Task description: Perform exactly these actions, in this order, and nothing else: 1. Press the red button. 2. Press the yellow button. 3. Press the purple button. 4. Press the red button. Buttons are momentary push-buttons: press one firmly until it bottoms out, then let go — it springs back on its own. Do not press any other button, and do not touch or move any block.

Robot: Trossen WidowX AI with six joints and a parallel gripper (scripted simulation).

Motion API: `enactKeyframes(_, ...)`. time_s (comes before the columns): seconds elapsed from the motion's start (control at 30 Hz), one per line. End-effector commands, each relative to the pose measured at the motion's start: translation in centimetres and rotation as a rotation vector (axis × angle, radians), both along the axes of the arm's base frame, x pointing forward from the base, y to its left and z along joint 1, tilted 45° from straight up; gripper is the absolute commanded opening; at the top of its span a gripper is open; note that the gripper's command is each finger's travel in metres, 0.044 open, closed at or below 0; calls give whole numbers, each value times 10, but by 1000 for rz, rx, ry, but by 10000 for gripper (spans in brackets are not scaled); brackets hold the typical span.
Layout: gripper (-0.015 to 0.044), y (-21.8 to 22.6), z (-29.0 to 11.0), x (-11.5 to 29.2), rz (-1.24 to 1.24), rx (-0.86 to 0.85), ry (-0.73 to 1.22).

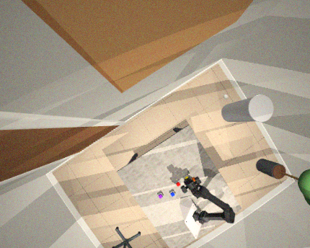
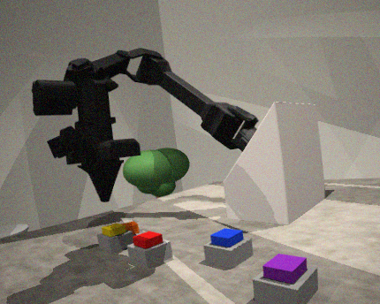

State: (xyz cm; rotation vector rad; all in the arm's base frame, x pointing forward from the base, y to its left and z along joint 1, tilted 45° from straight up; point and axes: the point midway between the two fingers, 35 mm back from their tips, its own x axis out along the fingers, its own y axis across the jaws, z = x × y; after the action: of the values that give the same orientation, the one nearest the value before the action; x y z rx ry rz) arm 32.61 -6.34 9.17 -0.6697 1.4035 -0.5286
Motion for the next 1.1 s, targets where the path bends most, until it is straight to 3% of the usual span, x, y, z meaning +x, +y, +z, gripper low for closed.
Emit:
enactKeyframes(0.0, 20, -15, -16, -4, -2, -11, 21)
enactKeyframes(1.07, 20, -38, -39, -1, -2, -12, 21)
